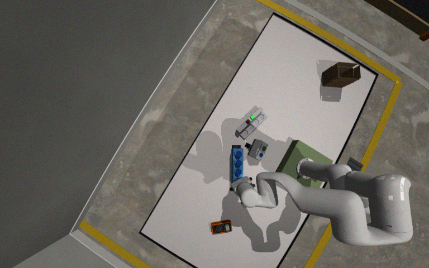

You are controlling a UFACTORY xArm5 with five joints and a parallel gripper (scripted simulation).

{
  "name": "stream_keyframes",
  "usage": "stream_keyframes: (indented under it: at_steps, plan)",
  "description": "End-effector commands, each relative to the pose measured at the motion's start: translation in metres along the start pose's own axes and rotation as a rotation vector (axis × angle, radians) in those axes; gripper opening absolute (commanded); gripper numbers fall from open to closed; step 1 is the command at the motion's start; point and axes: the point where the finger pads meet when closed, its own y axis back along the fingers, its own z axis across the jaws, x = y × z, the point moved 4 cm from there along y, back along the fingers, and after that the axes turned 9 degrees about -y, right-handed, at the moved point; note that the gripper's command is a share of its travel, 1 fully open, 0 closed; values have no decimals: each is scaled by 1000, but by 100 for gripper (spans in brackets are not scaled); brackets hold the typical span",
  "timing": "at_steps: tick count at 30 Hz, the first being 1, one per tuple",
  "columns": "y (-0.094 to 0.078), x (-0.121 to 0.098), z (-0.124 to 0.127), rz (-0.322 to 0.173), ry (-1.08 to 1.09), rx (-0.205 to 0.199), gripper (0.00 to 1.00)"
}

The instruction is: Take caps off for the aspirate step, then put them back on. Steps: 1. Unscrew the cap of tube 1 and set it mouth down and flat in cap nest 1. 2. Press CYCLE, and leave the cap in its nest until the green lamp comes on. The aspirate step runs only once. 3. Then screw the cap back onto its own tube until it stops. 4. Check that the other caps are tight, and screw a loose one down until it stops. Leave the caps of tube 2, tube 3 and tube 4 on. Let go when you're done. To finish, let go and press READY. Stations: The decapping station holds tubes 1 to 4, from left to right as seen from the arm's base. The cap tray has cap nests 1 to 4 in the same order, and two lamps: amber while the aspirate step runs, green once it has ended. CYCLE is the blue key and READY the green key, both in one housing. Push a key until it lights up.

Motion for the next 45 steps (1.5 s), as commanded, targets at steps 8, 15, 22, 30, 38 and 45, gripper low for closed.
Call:
stream_keyframes:
  at_steps: [8,15,22,30,38,45]
  plan:
    - [-4,0,1,-5,0,-2,0]
    - [-4,0,1,-5,0,-2,0]
    - [-4,0,1,-5,0,-2,46]
    - [-4,0,1,-5,0,-2,46]
    - [-4,0,1,-5,0,-2,46]
    - [-7,0,1,-5,-98,-2,46]
